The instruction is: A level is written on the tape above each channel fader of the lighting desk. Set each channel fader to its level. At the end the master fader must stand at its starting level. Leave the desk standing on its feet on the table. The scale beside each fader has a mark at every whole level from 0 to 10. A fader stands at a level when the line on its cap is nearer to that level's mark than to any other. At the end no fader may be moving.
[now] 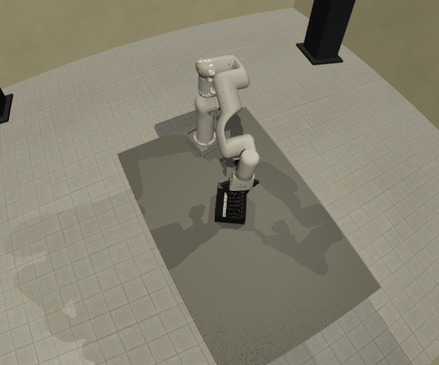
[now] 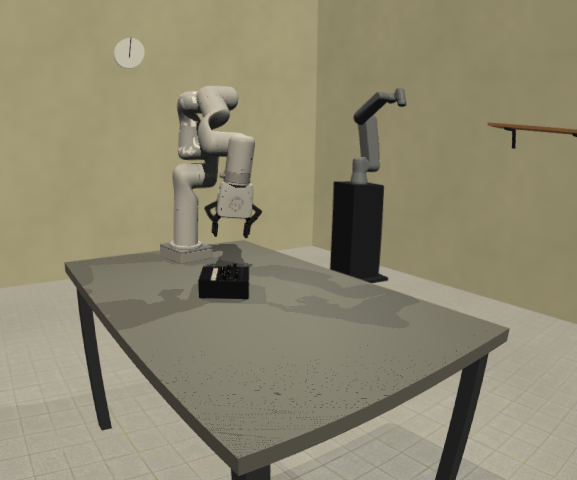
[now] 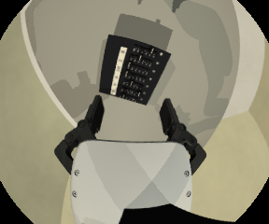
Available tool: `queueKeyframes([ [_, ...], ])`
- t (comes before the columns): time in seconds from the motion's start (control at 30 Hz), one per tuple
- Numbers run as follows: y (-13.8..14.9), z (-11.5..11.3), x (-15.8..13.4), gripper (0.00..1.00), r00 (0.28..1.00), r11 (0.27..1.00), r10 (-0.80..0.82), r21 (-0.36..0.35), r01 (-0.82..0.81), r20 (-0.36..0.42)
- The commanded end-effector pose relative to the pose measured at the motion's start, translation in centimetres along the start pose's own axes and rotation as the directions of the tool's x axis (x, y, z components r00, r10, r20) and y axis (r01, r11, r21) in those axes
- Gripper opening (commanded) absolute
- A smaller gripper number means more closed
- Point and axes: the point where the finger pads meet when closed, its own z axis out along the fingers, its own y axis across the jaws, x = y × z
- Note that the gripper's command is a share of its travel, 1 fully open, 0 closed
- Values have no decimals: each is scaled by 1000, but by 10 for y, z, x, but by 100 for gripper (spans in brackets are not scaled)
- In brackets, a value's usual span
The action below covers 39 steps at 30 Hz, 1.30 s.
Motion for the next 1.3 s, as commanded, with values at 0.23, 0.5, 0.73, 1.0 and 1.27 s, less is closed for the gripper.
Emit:
queueKeyframes([
  [0.23,-20,-16,5,100,817,814,577,-78,-576,-12],
  [0.5,-20,-16,5,100,569,562,821,-110,-820,-43],
  [0.73,-20,-16,5,100,334,326,941,-121,-937,-51],
  [1.0,-30,26,15,100,56,48,995,-101,-994,-82],
  [1.27,-41,66,30,0,-227,-235,968,-74,-969,-105],
])
